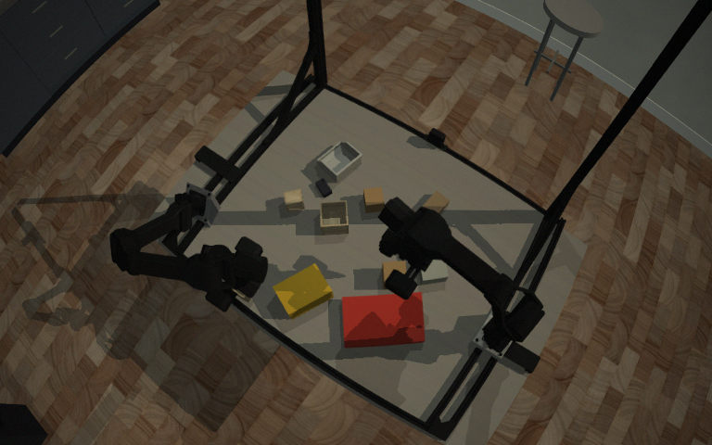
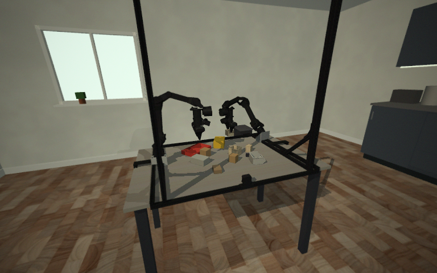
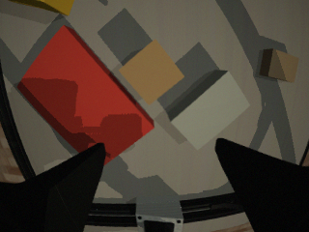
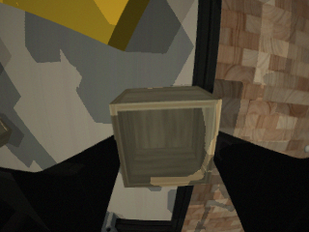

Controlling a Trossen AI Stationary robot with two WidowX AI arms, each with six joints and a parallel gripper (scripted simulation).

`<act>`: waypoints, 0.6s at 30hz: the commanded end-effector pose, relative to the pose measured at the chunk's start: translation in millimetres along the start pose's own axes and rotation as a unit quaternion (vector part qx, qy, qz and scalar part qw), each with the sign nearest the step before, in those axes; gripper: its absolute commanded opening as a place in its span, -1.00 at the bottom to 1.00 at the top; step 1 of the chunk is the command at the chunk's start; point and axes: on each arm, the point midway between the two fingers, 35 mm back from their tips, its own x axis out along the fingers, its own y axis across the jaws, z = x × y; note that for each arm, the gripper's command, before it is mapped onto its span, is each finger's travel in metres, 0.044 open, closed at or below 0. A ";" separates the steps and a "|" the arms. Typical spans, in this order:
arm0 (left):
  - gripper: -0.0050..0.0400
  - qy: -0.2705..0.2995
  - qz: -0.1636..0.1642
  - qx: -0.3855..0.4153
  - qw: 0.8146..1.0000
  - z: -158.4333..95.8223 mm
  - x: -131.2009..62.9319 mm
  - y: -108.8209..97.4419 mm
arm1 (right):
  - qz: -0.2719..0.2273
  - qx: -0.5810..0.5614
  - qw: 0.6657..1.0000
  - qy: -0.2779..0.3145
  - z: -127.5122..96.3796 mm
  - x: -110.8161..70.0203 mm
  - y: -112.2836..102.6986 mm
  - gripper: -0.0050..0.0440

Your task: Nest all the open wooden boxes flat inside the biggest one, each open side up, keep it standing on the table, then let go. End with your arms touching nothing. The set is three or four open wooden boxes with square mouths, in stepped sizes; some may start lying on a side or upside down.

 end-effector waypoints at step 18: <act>1.00 0.000 0.001 0.001 1.000 -0.1 0.1 0.4 | 0.010 -0.348 0.937 -0.008 41.1 -13.6 46.0 -0.80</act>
